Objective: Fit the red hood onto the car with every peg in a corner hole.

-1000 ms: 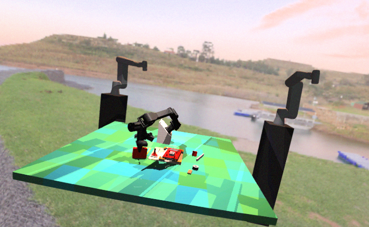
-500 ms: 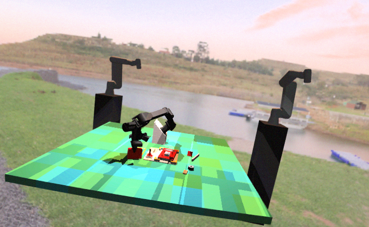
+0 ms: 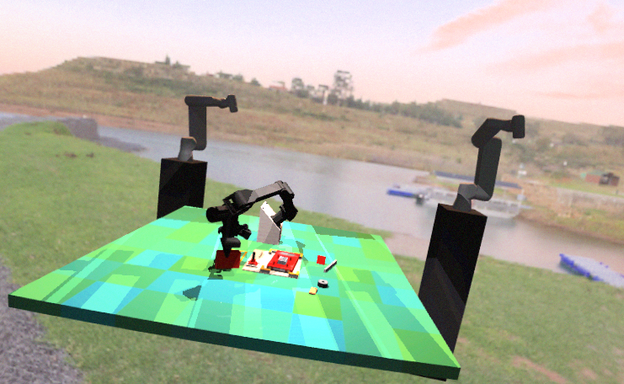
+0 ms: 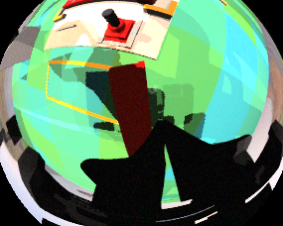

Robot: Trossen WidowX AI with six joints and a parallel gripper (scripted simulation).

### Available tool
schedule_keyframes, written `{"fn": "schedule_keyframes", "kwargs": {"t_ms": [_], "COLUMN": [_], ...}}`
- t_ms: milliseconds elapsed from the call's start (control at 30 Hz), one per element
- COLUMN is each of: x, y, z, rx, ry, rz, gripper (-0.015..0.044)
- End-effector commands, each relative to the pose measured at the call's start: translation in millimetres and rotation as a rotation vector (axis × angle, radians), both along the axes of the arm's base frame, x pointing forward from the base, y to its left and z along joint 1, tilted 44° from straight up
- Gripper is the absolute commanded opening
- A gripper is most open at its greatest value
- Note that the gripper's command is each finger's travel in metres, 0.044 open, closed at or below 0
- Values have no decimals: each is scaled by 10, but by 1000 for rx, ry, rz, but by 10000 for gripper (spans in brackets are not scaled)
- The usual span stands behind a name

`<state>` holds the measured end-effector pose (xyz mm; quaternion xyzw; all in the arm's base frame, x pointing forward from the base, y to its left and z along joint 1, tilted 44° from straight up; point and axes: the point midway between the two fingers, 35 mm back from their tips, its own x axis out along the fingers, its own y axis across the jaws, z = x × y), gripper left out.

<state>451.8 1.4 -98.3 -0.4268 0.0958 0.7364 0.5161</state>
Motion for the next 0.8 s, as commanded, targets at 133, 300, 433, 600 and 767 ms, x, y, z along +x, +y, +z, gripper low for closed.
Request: {"fn": "schedule_keyframes", "kwargs": {"t_ms": [133,300,433,600,767], "x": [-33,-50,-64,-81,-98], "y": [-36,-47,-55,-65,-75], "z": [-20,-27,-32,-39,-46], "rx": [-6,-6,-6,-6,-6], "ry": [-1,-1,-1,-1,-1], "rz": [3,3,3,3,3], "gripper": [0,0,0,0,0]}}
